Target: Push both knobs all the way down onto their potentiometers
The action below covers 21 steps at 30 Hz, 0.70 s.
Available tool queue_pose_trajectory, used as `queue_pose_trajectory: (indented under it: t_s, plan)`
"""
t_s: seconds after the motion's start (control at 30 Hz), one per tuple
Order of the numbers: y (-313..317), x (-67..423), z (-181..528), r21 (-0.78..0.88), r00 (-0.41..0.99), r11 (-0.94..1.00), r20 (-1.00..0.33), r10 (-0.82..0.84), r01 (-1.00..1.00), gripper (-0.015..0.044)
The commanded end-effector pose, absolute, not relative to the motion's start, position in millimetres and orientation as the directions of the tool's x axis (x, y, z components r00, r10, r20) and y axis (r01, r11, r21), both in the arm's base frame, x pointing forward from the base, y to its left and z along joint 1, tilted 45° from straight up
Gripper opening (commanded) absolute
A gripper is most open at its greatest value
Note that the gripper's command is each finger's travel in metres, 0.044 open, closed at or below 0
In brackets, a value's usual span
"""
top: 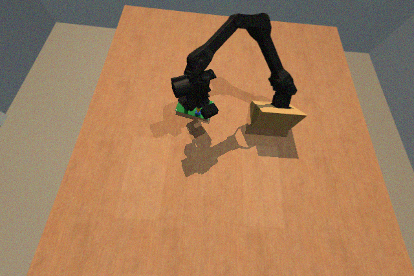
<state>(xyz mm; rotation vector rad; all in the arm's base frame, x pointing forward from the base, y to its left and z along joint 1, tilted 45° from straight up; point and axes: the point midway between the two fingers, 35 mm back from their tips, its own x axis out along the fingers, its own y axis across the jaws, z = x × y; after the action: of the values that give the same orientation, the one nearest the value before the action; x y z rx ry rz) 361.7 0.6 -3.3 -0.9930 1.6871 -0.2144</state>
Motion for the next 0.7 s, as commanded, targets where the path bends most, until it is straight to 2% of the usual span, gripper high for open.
queue_pose_trajectory:
  t_s: [0.0, 0.67]
  plan:
    - [-12.7, 363.7, -12.2, -0.598, -0.054, 0.64, -0.709, -0.703, -0.483, 0.0]
    - [-15.4, 363.5, -14.8, -0.598, -0.054, 0.64, -0.709, -0.703, -0.483, 0.0]
